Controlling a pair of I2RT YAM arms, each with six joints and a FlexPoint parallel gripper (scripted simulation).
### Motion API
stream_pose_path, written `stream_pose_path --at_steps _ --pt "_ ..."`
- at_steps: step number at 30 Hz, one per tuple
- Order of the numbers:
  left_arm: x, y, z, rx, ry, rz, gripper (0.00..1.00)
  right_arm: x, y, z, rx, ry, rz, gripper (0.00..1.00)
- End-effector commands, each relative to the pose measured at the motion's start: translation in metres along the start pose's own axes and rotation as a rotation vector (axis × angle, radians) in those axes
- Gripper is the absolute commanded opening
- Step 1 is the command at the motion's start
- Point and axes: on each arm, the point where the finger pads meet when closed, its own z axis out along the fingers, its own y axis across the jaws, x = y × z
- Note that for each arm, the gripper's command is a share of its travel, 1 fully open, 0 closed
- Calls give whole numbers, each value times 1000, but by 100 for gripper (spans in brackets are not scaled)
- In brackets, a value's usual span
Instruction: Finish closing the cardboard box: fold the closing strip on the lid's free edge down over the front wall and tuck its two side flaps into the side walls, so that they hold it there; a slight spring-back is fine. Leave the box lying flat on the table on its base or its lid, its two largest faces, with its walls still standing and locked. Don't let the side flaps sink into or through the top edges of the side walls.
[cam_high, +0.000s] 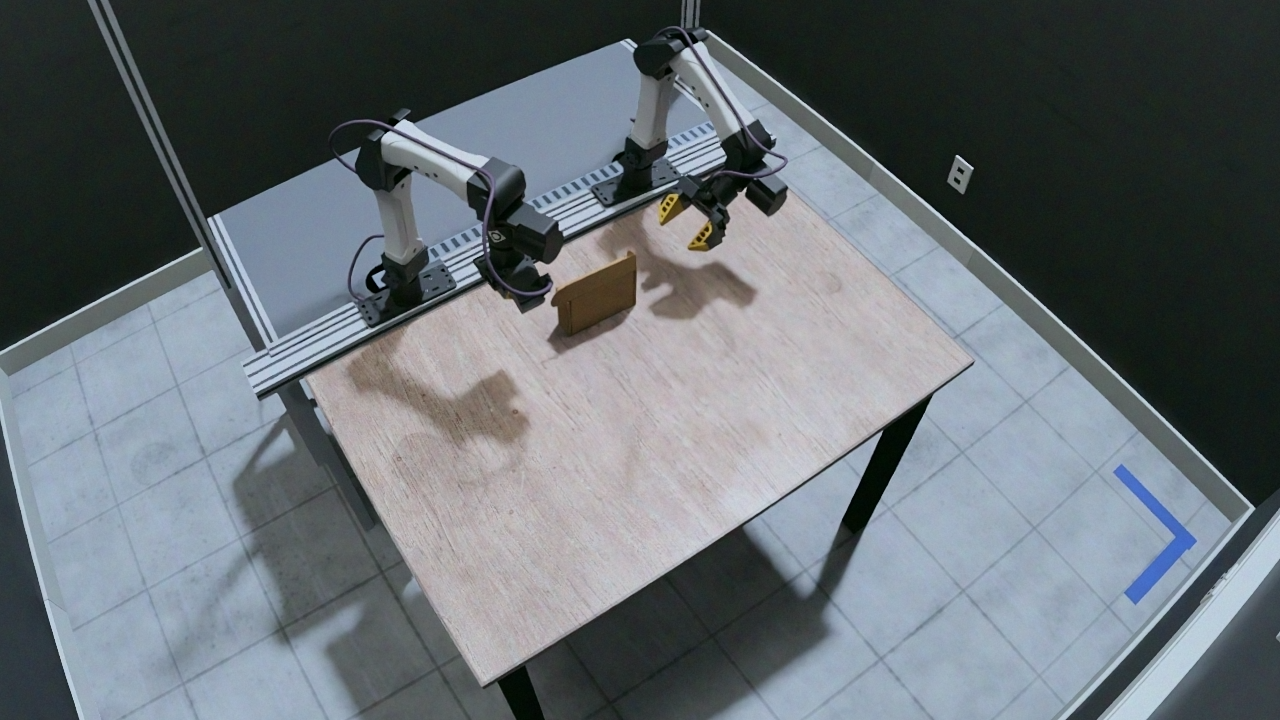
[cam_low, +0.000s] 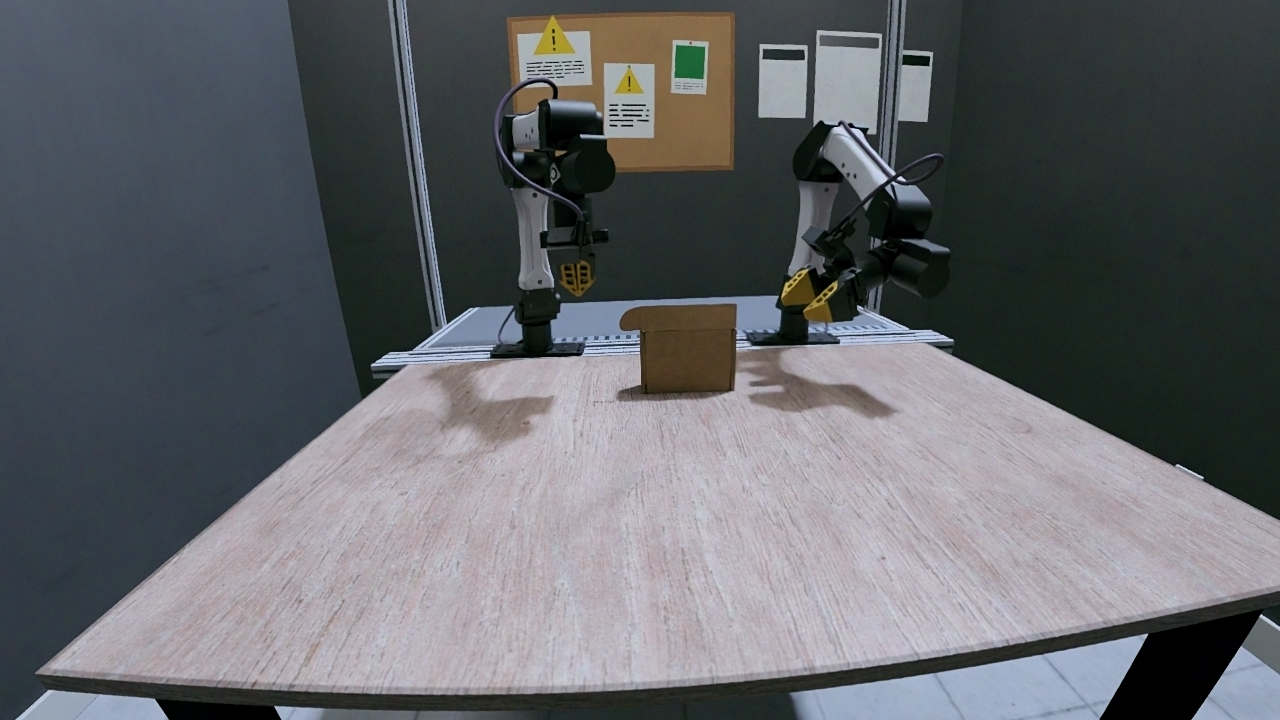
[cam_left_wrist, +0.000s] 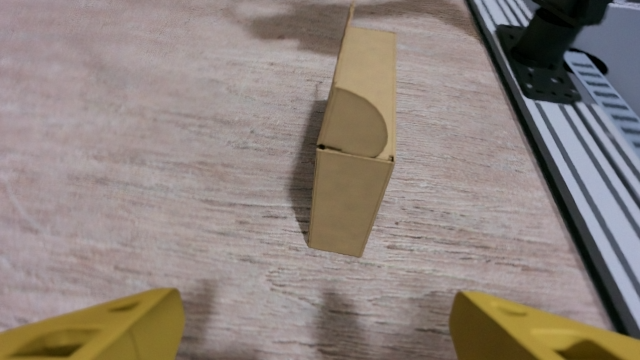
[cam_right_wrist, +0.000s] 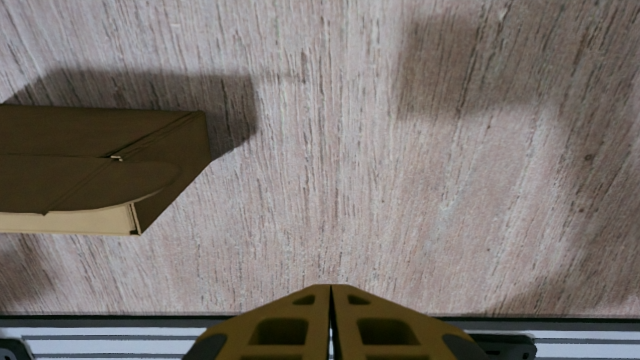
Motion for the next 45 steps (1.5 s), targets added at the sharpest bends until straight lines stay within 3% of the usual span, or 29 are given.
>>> stream_pose_path --at_steps 1,39,45 --pt "-7 -5 0 101 -54 91 80 0 -1 -3 1 -6 4 0" --pt "40 -11 45 126 -59 86 80 0 -1 -3 1 -6 4 0" --pt "30 -11 44 108 -58 130 80 0 -1 -3 1 -6 4 0"
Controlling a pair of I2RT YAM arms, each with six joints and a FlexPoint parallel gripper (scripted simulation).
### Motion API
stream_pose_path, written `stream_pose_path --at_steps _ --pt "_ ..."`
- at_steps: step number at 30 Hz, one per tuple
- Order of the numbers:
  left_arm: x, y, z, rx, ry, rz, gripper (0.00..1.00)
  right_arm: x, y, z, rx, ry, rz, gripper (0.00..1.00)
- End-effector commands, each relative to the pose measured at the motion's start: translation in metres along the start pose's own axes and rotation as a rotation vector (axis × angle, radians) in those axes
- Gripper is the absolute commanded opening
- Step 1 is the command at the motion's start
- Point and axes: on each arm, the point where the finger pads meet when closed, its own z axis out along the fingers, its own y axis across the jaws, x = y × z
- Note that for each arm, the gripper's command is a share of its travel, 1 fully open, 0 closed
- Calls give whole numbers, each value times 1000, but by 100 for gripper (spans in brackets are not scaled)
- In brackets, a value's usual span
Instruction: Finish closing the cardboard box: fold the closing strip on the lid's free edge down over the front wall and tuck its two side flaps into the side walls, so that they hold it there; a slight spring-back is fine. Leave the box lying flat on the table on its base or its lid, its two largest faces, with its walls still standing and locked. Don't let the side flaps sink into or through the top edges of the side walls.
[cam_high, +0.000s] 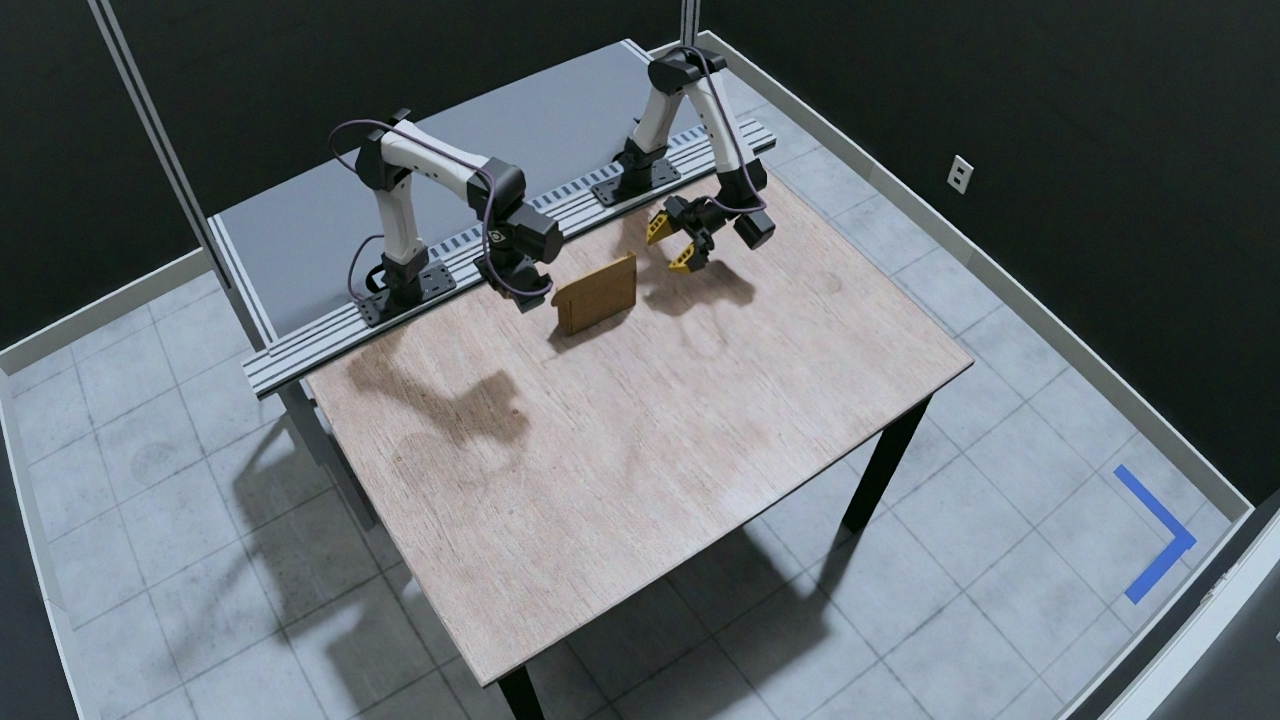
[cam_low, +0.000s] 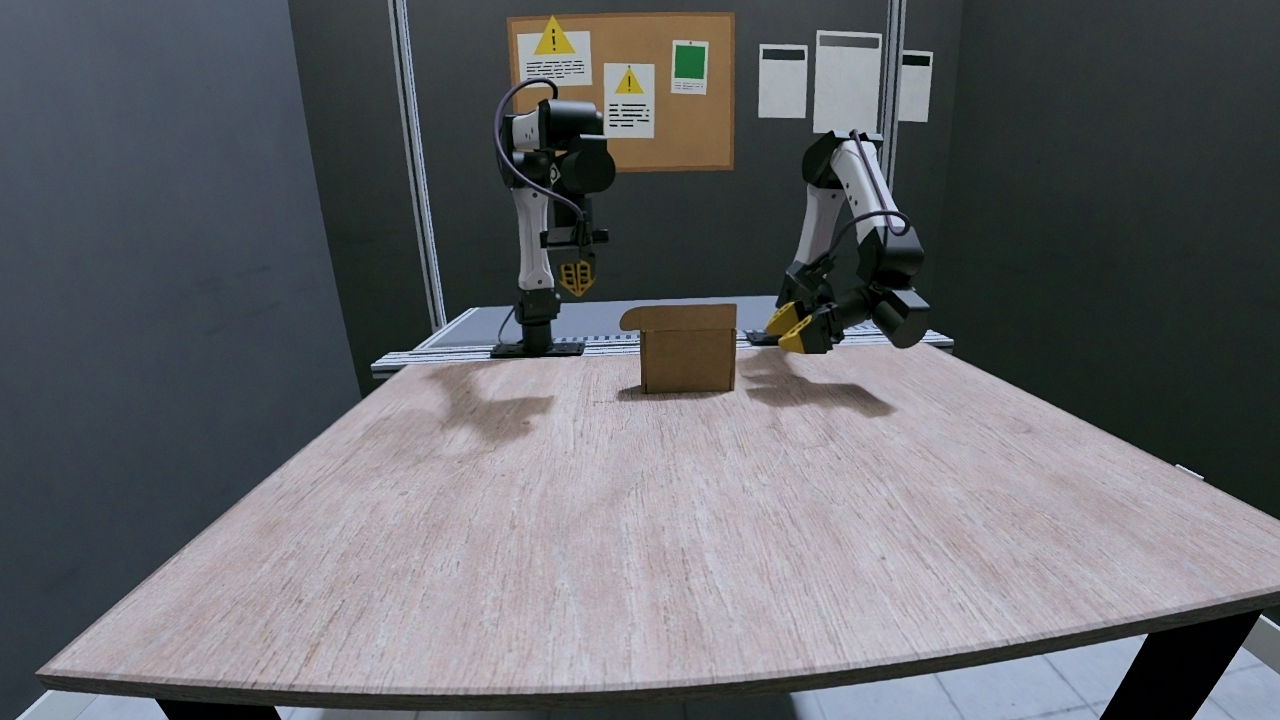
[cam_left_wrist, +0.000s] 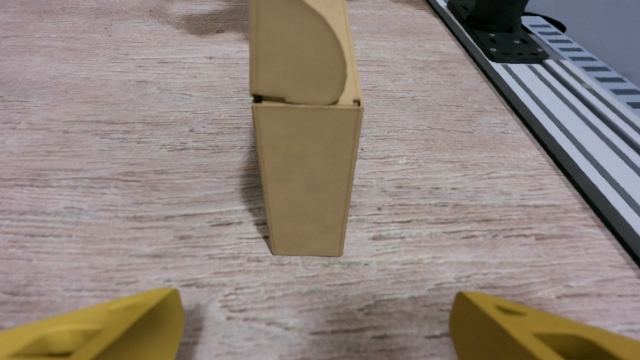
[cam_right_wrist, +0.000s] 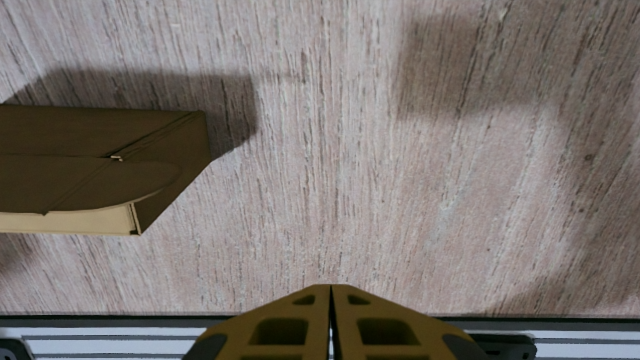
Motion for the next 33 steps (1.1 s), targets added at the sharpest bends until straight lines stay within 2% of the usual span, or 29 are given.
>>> stream_pose_path --at_steps 1,15,33 --pt "-8 2 4 -17 -5 35 80 0 -1 -3 1 -6 4 0" --pt "-6 2 27 -13 -5 31 80 0 -1 -3 1 -6 4 0" --pt "-7 2 38 -13 -5 33 80 0 -1 -3 1 -6 4 0"
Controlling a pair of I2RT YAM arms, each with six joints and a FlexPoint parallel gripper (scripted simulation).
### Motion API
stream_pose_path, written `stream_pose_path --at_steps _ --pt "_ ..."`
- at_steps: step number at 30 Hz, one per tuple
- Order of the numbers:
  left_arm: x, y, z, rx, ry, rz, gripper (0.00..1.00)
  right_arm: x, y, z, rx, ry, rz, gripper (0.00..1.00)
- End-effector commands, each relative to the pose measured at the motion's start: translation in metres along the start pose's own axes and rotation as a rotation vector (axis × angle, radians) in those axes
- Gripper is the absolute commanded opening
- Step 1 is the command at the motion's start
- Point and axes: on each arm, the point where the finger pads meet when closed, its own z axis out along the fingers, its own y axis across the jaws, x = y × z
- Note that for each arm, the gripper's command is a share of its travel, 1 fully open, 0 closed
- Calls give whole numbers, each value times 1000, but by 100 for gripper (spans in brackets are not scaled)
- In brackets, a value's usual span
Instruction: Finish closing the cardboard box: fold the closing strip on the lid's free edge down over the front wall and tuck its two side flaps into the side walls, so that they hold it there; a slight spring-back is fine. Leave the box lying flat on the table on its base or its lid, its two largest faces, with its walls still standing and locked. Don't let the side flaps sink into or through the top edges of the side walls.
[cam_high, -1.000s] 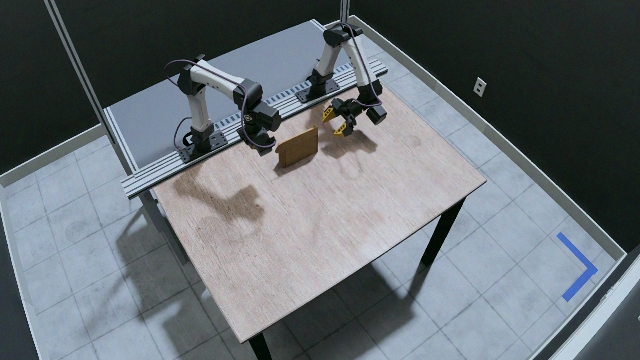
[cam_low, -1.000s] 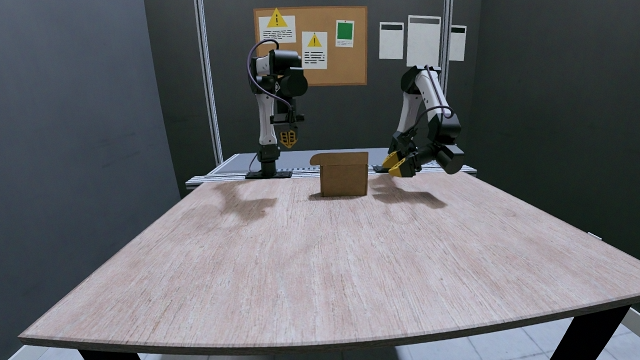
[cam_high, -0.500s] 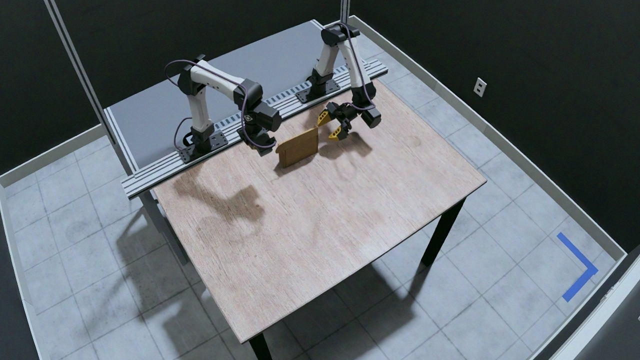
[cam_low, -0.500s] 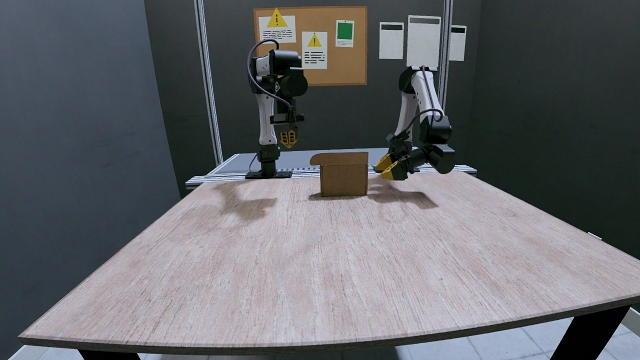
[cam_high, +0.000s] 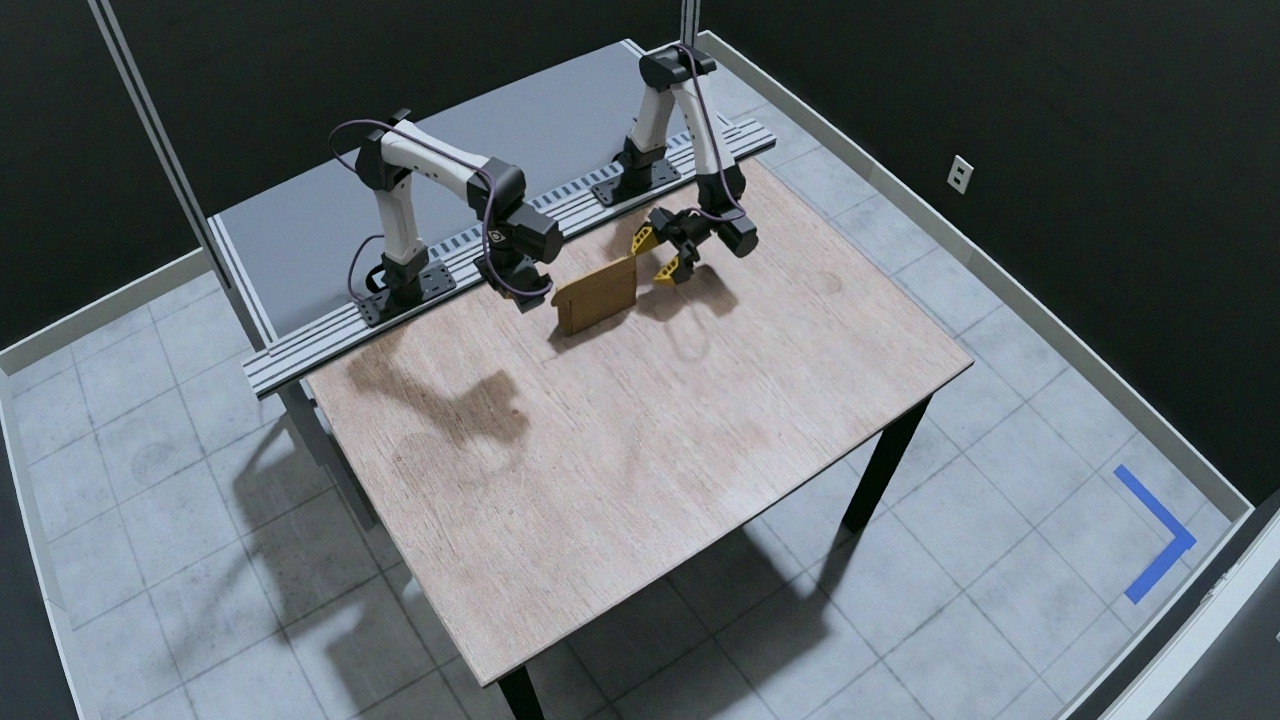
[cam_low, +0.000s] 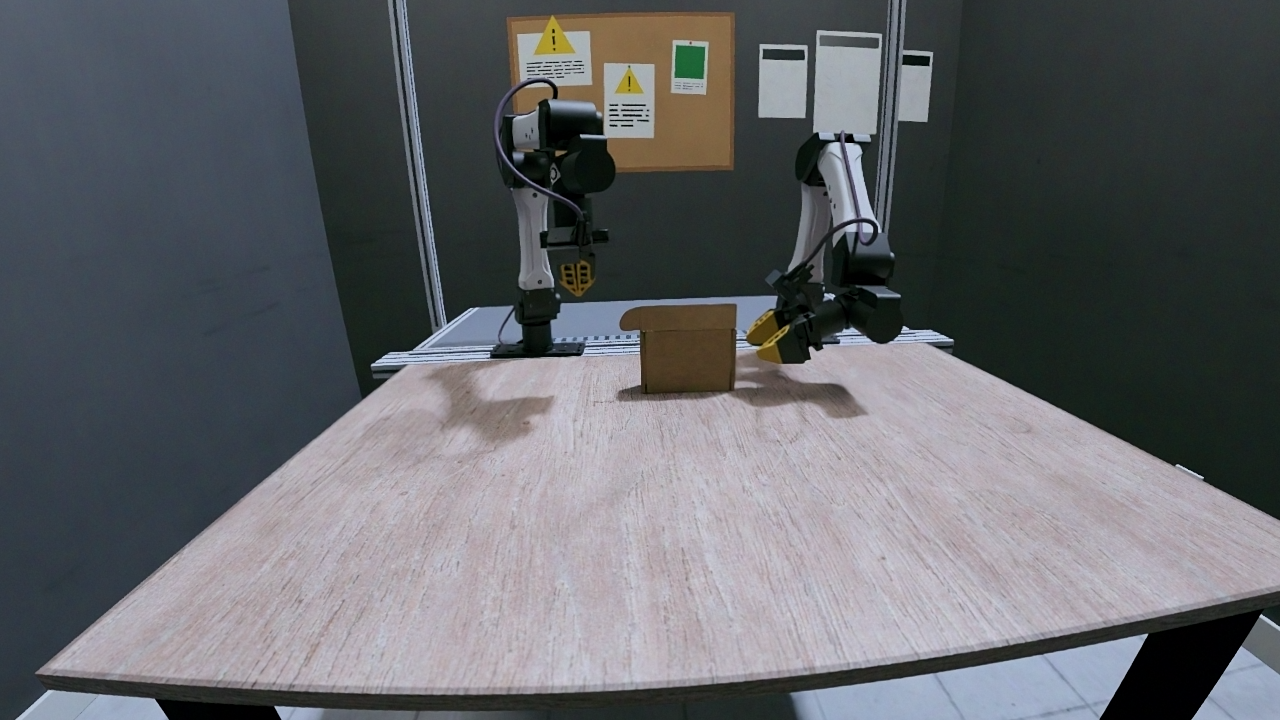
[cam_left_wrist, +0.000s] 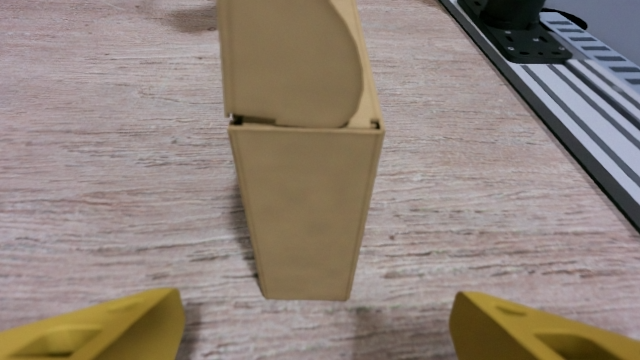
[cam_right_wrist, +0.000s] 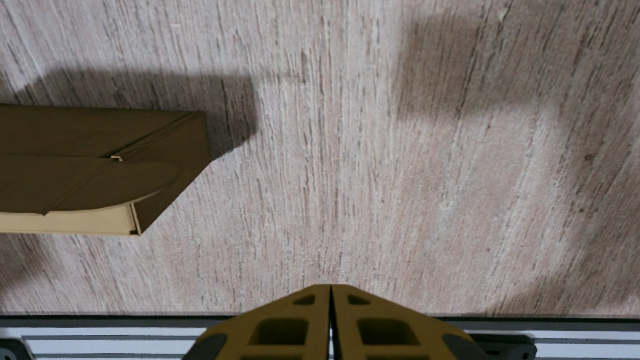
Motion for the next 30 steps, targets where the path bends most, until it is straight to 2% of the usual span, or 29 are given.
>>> stream_pose_path --at_steps 1,30 --pt "-9 1 2 -13 -9 33 80 0 -1 -3 1 -6 4 0" --pt "-8 1 19 -14 0 35 80 0 -1 -3 1 -6 4 0"
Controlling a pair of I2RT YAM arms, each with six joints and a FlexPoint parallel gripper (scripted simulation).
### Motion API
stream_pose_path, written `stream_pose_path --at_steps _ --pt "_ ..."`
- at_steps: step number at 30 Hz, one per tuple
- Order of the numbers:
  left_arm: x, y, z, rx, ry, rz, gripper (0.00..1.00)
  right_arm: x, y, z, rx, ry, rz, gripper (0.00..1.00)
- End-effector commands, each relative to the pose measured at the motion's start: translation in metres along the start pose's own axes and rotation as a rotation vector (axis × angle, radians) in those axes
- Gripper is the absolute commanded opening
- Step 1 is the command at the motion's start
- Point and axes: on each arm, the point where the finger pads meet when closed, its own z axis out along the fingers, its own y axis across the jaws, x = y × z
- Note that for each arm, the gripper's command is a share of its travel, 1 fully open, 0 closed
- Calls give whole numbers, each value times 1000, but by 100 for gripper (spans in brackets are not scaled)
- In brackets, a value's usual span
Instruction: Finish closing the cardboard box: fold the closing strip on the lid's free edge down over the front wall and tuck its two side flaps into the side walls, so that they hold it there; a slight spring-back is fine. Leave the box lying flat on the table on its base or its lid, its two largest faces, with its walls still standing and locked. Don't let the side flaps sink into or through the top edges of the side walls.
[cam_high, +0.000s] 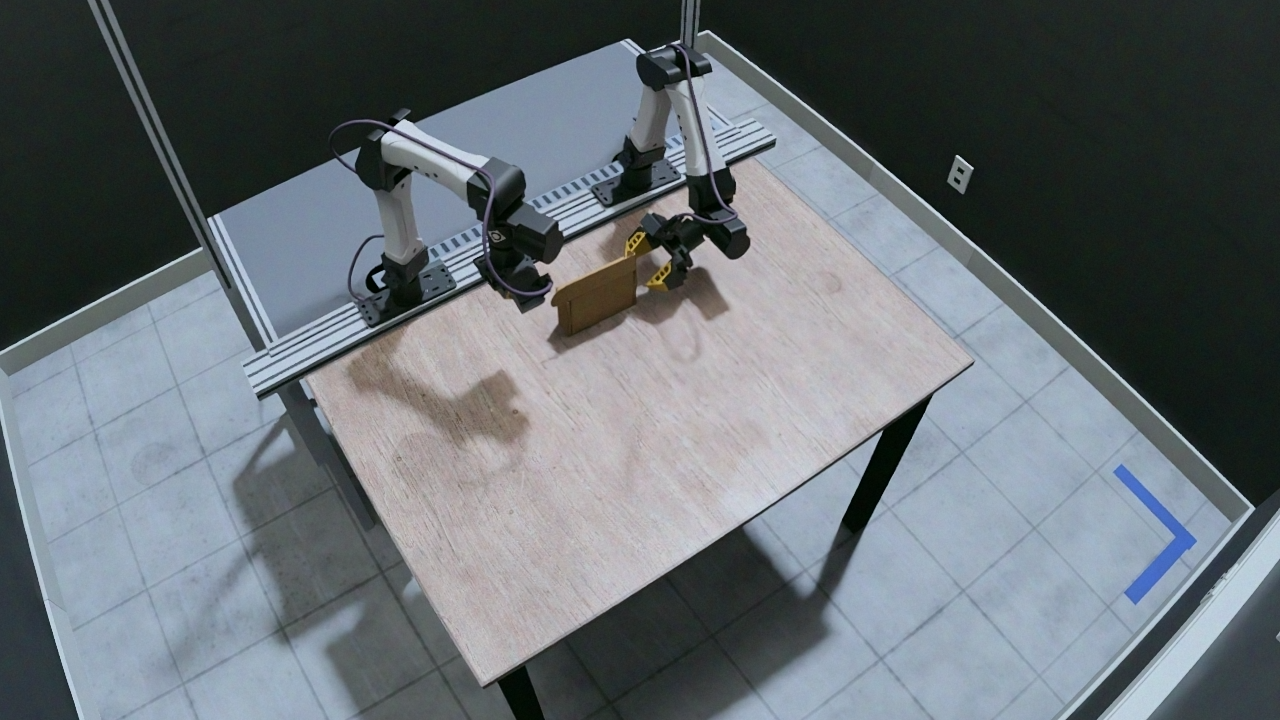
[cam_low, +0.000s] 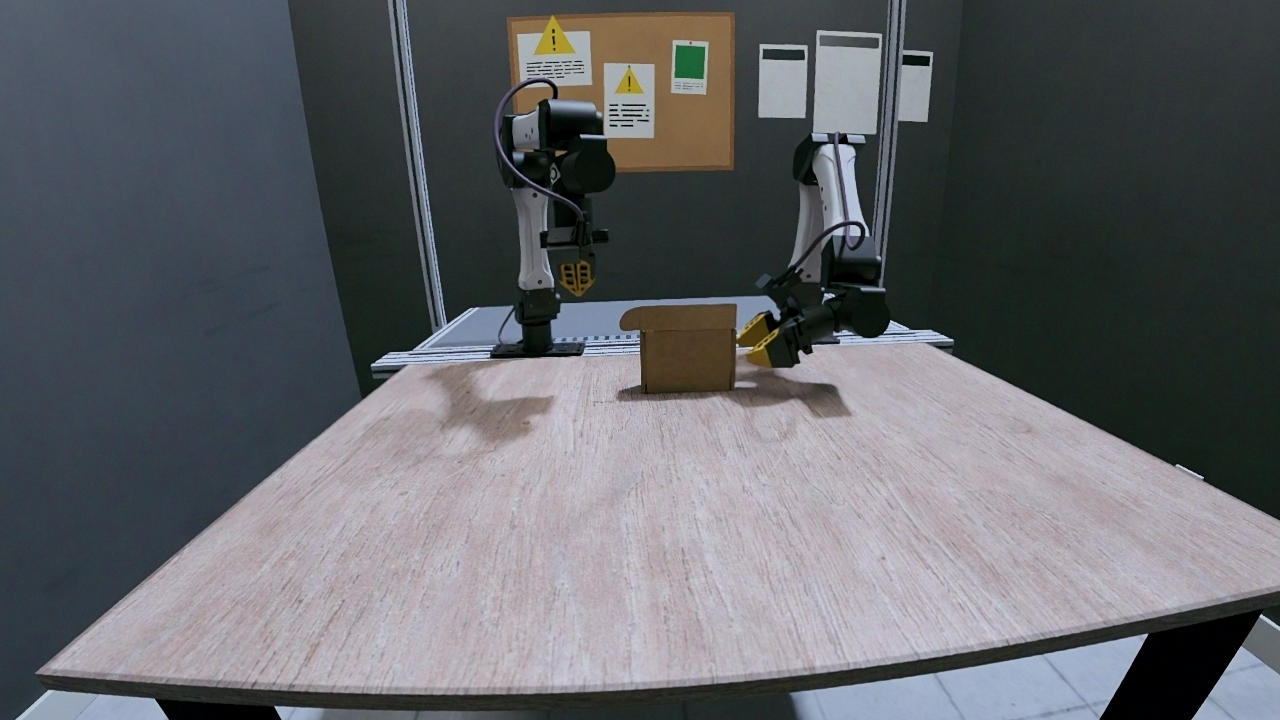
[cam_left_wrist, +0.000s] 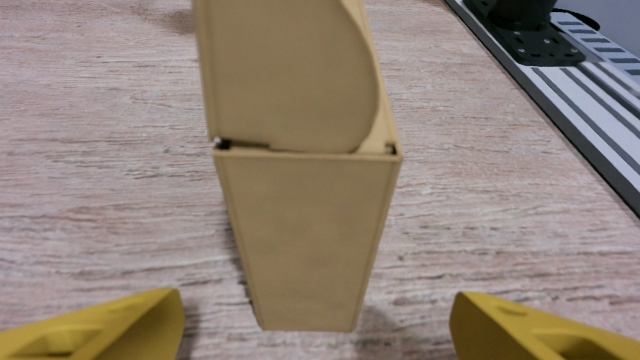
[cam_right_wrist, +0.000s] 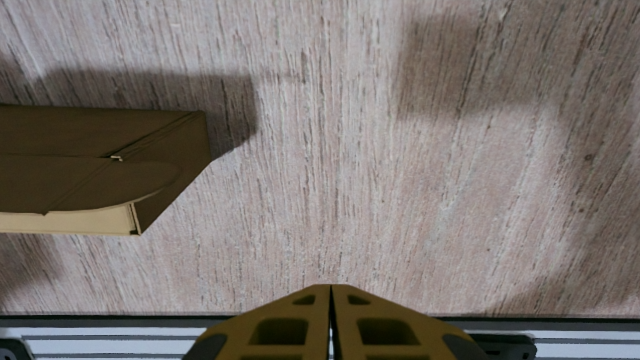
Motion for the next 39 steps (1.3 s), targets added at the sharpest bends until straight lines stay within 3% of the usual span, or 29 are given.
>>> stream_pose_path --at_steps 1,39 --pt "-8 1 3 -12 1 34 80 0 -1 -3 1 -6 4 0" --pt "-6 1 25 -10 0 28 80 0 -1 -3 1 -6 4 0"
